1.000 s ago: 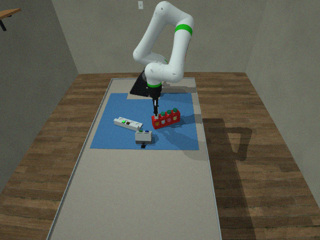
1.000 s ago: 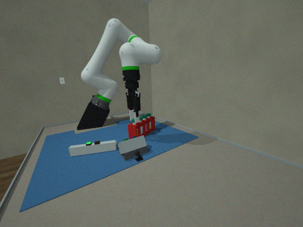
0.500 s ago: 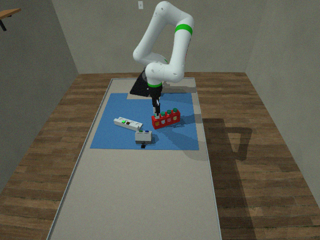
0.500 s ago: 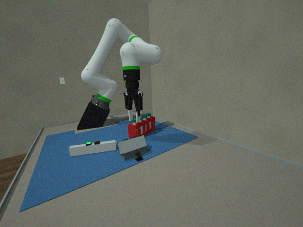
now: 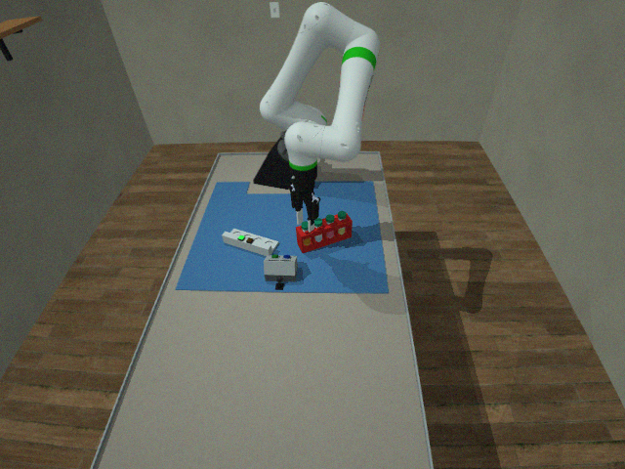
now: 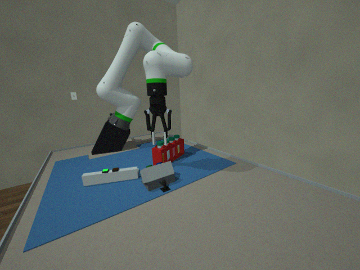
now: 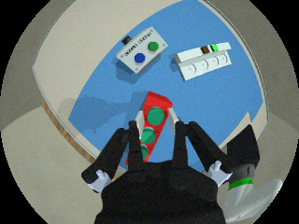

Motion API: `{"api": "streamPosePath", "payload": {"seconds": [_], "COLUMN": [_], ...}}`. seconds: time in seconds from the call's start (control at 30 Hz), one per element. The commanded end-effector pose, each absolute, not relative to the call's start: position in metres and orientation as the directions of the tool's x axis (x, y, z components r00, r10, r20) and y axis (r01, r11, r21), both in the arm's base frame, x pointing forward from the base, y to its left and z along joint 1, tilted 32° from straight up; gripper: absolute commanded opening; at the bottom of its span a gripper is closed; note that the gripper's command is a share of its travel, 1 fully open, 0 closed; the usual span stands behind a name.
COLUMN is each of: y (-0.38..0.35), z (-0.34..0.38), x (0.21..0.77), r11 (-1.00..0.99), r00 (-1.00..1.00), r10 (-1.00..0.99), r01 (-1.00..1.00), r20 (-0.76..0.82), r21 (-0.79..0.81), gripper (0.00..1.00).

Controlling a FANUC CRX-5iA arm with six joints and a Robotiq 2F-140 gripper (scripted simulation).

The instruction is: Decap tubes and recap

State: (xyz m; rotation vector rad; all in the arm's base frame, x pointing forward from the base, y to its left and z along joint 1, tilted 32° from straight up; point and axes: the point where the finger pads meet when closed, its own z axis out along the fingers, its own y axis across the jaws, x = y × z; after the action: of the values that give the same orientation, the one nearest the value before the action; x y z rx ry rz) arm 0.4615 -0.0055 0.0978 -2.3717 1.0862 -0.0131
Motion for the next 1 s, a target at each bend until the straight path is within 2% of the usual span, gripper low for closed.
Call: {"api": "streamPosePath", "payload": {"seconds": [0.0,0.07,0.1,0.57,0.9,0.97], "y": [-0.0059,-0.0059,-0.0059,-0.0059,-0.0058,-0.0058], "z": [0.098,0.098,0.098,0.098,0.0977,0.0977], "x": [0.4616,0.4616,0.4616,0.4616,0.4617,0.4617], "r11": [-0.584,-0.584,-0.584,-0.584,-0.199,-0.199], "r00": [0.732,0.732,0.732,0.732,0.336,0.336], "r10": [-0.658,-0.658,-0.658,-0.658,-0.857,-0.857], "r01": [-0.644,-0.644,-0.644,-0.644,-0.915,-0.915], "r20": [-0.175,-0.175,-0.175,-0.175,-0.39,-0.39], "r21": [-0.494,-0.494,-0.494,-0.494,-0.351,-0.351], "gripper": [0.35,0.35,0.0,0.0,0.0,0.0]}}
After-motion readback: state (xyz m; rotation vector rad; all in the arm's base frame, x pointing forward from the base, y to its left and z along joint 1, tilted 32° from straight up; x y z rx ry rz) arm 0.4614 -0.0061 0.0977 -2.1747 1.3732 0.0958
